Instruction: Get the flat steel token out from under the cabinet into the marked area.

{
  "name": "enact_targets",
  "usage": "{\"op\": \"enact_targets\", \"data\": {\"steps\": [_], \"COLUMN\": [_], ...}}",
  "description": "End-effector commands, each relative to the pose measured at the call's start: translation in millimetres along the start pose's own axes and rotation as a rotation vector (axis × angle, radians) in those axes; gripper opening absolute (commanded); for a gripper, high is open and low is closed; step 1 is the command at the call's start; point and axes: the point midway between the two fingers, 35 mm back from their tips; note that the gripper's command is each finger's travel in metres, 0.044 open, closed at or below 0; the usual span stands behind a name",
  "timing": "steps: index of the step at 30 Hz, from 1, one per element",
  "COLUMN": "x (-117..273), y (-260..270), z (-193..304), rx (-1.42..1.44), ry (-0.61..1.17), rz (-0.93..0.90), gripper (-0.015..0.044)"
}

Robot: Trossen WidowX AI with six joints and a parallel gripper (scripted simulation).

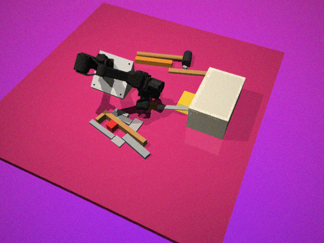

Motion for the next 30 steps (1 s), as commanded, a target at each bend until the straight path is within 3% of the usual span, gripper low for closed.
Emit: {"op": "enact_targets", "data": {"steps": [1, 30], "x": [-1, 3], "y": [-2, -5], "z": [8, 18], "rx": [0.003, 0.094], "ry": [0.005, 0.004], "rz": [0.002, 0.001], "gripper": [0.0000, 0.0000]}}
Point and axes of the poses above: the point midway between the two fingers, 35 mm back from their tips, its own x axis back along the fingers, its own y axis across the jaws, z = x × y, and after that the axes turned 14 degrees about -x, right-handed
